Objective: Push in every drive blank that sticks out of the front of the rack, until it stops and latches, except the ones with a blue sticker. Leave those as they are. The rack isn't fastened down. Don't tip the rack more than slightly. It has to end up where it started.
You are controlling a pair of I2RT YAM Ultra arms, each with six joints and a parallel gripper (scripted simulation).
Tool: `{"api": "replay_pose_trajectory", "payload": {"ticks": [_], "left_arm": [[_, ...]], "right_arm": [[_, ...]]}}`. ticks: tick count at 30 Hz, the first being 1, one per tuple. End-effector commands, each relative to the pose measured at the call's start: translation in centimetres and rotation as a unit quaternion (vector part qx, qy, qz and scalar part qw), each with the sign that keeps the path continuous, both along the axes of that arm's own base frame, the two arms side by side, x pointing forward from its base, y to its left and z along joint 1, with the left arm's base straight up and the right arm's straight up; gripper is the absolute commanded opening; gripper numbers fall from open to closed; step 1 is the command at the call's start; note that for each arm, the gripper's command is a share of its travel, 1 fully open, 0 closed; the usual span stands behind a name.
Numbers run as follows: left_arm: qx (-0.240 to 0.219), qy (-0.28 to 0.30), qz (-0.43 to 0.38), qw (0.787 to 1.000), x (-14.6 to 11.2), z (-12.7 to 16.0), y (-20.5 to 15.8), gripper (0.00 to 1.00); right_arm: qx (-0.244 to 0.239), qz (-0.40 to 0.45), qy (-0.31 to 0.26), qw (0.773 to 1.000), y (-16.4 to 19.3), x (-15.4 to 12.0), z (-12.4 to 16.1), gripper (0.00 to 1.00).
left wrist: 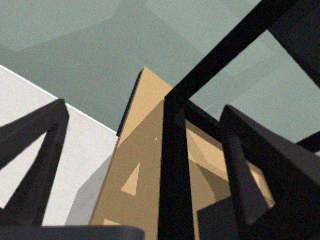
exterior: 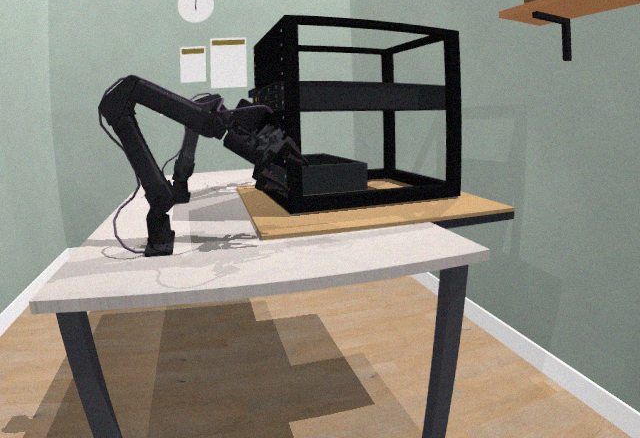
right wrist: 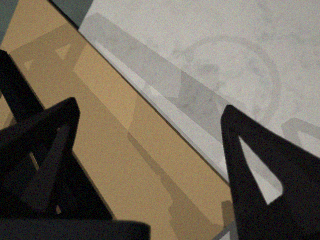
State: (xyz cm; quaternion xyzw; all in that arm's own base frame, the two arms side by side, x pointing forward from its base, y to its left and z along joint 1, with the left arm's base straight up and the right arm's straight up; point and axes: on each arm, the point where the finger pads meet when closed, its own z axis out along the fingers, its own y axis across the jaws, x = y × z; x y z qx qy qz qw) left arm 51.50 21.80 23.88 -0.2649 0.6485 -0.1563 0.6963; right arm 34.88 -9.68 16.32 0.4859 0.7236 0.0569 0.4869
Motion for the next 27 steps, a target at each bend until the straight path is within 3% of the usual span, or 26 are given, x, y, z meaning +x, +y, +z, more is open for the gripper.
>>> {"api": "replay_pose_trajectory", "payload": {"ticks": [1,20,24,27], "left_arm": [[0.006,-0.011,0.0,1.0,0.0,1.1,0.0,1.0],[0.007,-0.01,0.003,1.0,-0.2,1.2,0.2,1.0],[0.017,-0.008,0.028,0.999,-1.3,1.9,2.1,1.0],[0.034,-0.002,0.07,0.997,-3.6,3.2,5.3,1.0]], "right_arm": [[-0.002,0.0,-0.008,1.0,0.0,0.2,0.6,1.0],[-0.002,0.0,-0.008,1.0,0.0,0.2,0.6,1.0],[-0.002,0.0,-0.008,1.0,0.0,0.2,0.6,1.0],[-0.002,0.0,-0.008,1.0,0.0,0.2,0.6,1.0]]}}
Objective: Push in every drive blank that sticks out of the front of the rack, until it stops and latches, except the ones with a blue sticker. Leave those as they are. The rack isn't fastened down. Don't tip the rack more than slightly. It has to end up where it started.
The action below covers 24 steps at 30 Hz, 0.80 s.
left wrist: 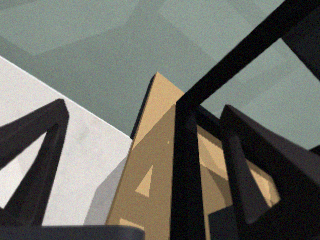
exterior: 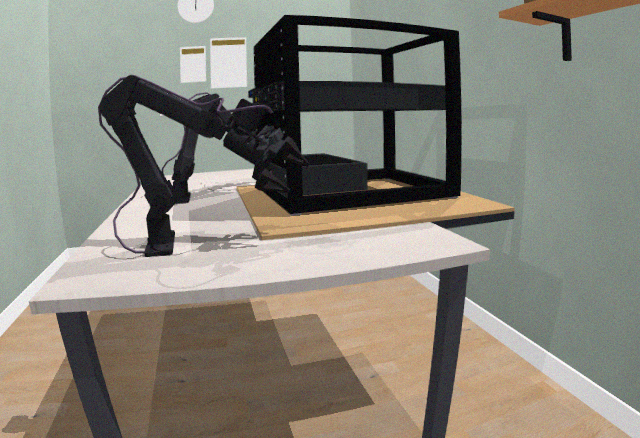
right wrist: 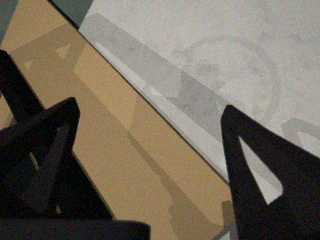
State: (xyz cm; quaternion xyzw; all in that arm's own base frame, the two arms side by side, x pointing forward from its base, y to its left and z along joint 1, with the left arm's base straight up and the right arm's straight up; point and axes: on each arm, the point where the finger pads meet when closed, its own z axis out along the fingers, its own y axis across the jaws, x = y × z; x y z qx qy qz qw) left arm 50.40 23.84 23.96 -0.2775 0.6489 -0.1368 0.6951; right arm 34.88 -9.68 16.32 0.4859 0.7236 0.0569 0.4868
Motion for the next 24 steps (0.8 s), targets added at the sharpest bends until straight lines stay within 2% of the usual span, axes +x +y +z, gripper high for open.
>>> {"api": "replay_pose_trajectory", "payload": {"ticks": [1,5,7,9,12,18,22,24], "left_arm": [[0.039,-0.006,0.068,0.997,-3.6,3.7,4.6,1.0],[0.076,0.015,0.164,0.983,-9.9,6.5,10.7,1.0],[0.076,0.015,0.164,0.983,-9.9,6.5,10.7,1.0],[0.096,0.031,0.221,0.97,-14.2,8.1,13.7,1.0],[0.115,0.05,0.277,0.953,-18.7,9.6,16.1,1.0],[0.144,0.089,0.374,0.912,-27.4,12.2,18.9,1.0],[0.159,0.12,0.437,0.877,-33.5,13.8,19.6,1.0],[0.159,0.12,0.437,0.877,-33.5,13.8,19.6,1.0]], "right_arm": [[-0.002,0.0,-0.008,1.0,0.0,0.2,0.6,1.0],[-0.002,0.0,-0.008,1.0,0.0,0.2,0.6,1.0],[-0.002,0.0,-0.008,1.0,0.0,0.2,0.6,1.0],[-0.002,0.0,-0.008,1.0,0.0,0.2,0.6,1.0],[0.0,0.0,-0.013,1.0,0.4,-0.1,1.0,1.0],[0.007,0.002,-0.012,1.0,1.3,-0.6,0.8,1.0],[0.017,0.005,-0.033,0.999,2.7,-0.7,2.3,1.0],[0.017,0.005,-0.033,0.999,2.7,-0.7,2.3,1.0]]}}
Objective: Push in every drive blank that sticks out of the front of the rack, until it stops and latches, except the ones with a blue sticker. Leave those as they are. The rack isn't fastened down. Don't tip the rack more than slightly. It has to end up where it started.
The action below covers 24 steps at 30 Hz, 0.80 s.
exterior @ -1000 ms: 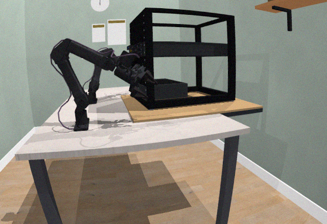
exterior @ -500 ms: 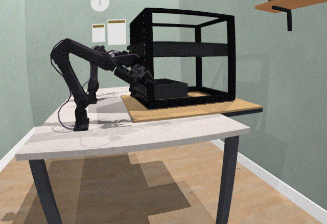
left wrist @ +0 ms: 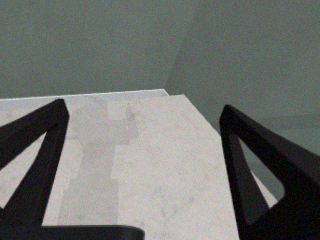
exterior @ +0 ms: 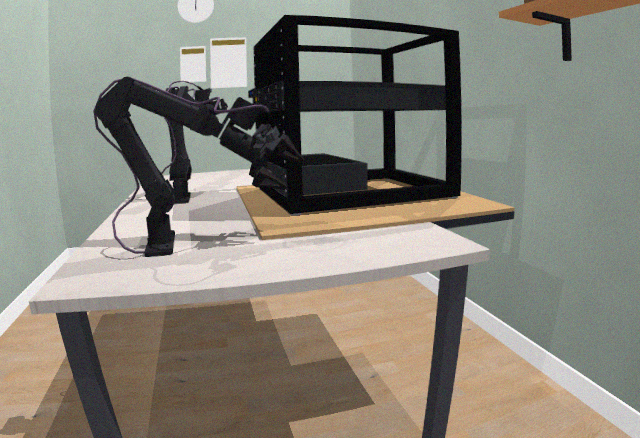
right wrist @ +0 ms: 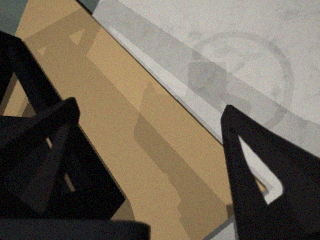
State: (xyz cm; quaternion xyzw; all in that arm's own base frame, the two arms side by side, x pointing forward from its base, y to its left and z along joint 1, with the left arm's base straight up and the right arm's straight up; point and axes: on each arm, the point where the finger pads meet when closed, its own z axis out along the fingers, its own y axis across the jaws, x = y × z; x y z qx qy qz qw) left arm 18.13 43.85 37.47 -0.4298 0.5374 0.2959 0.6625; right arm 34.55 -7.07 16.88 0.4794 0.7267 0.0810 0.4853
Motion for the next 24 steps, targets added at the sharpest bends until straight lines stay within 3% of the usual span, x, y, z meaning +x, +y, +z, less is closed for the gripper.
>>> {"api": "replay_pose_trajectory", "payload": {"ticks": [1,3,7,11,17,24], "left_arm": [[-0.001,0.046,0.048,0.998,-3.6,0.8,-0.4,1.0],[0.002,0.063,0.092,0.994,-7.1,1.7,-0.6,1.0],[0.005,0.097,0.173,0.98,-13.5,3.0,-1.9,1.0],[0.004,0.121,0.226,0.967,-17.5,3.8,-3.4,1.0],[0.003,0.129,0.245,0.961,-18.9,4.1,-4.0,1.0],[0.003,0.13,0.246,0.961,-19.0,4.1,-4.1,1.0]], "right_arm": [[0.007,-0.012,-0.024,1.0,0.6,-0.6,1.7,1.0],[0.015,-0.009,-0.024,1.0,1.6,-1.2,1.4,1.0],[0.034,-0.004,-0.057,0.998,4.0,-1.4,3.9,1.0],[0.057,0.003,-0.076,0.995,6.7,-2.3,5.1,1.0],[0.081,0.009,-0.096,0.992,9.6,-3.3,6.2,1.0],[0.119,0.023,-0.121,0.985,15.8,-4.8,7.7,1.0]]}}
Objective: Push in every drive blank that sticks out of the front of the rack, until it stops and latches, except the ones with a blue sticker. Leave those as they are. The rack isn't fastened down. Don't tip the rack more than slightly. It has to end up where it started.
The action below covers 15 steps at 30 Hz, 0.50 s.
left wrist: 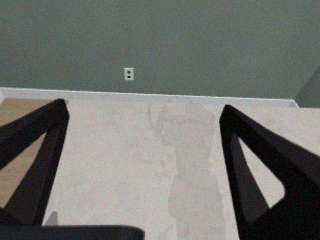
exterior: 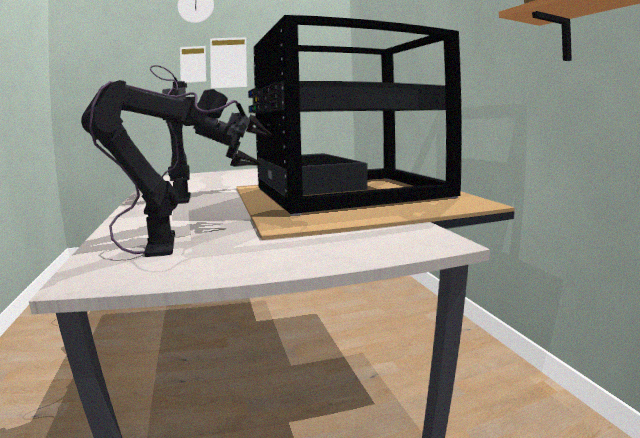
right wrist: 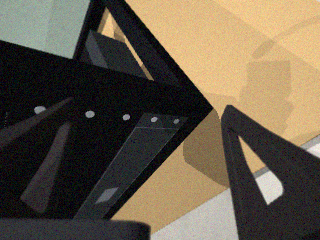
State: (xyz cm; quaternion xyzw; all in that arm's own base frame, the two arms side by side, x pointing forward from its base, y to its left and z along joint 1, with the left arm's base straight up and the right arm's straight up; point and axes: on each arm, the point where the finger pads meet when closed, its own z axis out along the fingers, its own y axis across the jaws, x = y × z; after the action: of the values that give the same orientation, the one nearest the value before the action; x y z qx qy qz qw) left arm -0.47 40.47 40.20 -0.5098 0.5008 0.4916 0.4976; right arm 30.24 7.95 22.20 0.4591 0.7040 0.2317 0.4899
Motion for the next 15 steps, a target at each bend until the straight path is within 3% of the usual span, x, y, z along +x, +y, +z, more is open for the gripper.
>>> {"api": "replay_pose_trajectory", "payload": {"ticks": [1,8,10,15], "left_arm": [[0.011,0.008,0.008,1.0,-0.4,1.4,-0.7,1.0],[0.011,0.008,0.008,1.0,-0.4,1.4,-0.7,1.0],[0.011,0.008,0.008,1.0,-0.4,1.4,-0.7,1.0],[0.011,0.008,0.008,1.0,-0.4,1.4,-0.7,1.0]], "right_arm": [[0.034,-0.053,-0.033,0.997,1.8,-0.8,2.8,1.0],[0.098,-0.033,-0.088,0.991,10.1,-3.4,6.2,1.0],[0.098,-0.033,-0.088,0.991,10.1,-3.4,6.2,1.0],[0.159,-0.012,-0.138,0.978,18.0,-6.0,9.4,1.0]]}}
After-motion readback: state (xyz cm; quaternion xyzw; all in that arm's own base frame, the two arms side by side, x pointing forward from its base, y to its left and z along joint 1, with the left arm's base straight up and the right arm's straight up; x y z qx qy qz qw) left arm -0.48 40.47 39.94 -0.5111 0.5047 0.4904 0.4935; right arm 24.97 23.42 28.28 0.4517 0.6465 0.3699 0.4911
